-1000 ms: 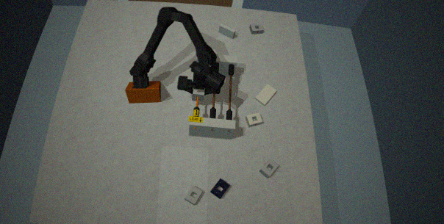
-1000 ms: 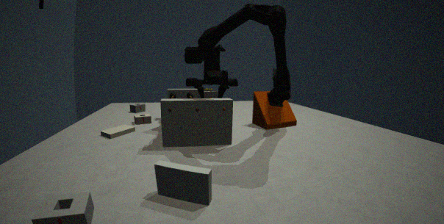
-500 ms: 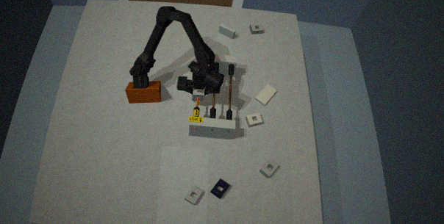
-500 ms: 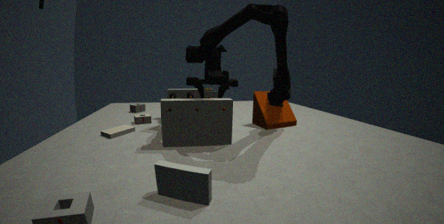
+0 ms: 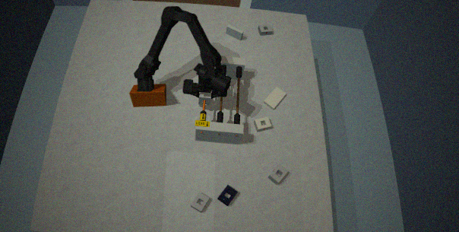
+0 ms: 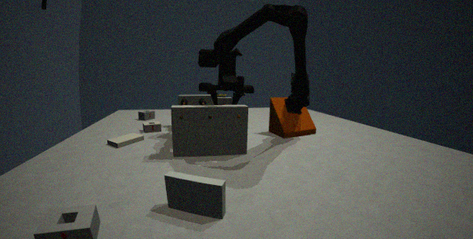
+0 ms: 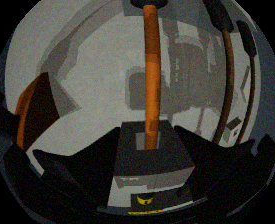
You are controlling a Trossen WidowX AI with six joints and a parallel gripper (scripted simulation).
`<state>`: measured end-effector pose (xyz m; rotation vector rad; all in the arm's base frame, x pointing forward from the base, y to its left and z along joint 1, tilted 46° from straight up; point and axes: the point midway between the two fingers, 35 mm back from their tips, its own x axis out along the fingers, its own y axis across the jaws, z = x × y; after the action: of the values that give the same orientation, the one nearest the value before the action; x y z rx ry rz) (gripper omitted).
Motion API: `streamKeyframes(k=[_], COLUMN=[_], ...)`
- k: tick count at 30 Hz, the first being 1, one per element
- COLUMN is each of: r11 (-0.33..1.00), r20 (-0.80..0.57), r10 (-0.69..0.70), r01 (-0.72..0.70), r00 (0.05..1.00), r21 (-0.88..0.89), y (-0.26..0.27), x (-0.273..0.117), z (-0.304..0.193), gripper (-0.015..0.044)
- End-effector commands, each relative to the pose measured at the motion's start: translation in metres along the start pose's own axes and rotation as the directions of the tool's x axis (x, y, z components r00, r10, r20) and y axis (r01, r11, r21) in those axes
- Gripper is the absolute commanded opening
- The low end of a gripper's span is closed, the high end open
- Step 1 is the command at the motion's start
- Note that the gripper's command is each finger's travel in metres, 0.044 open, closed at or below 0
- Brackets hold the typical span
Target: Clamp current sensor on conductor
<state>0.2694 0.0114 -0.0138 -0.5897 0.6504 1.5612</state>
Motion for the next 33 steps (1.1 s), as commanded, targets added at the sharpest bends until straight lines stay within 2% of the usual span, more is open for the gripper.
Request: streamKeyframes(k=[1, 11, 12, 33], r11=[1.0, 1.0, 1.0, 1.0], r20=[0.006, 0.0, 0.0, 0.0], r10=[0.002, -0.001, -0.001, -0.001], r01=[-0.002, 0.001, 0.001, 0.001], r00=[1.0, 1.0, 1.0, 1.0], r21=[0.006, 0.001, 0.001, 0.001], y=[0.001, -0.0001, -0.0001, -0.0001], x=[0.0053, 0.0005, 0.0005, 0.0005], z=[0.0007, -0.0001, -0.0001, -0.0001], gripper=[0.0, 0.0262, 0.0272, 0.0272])
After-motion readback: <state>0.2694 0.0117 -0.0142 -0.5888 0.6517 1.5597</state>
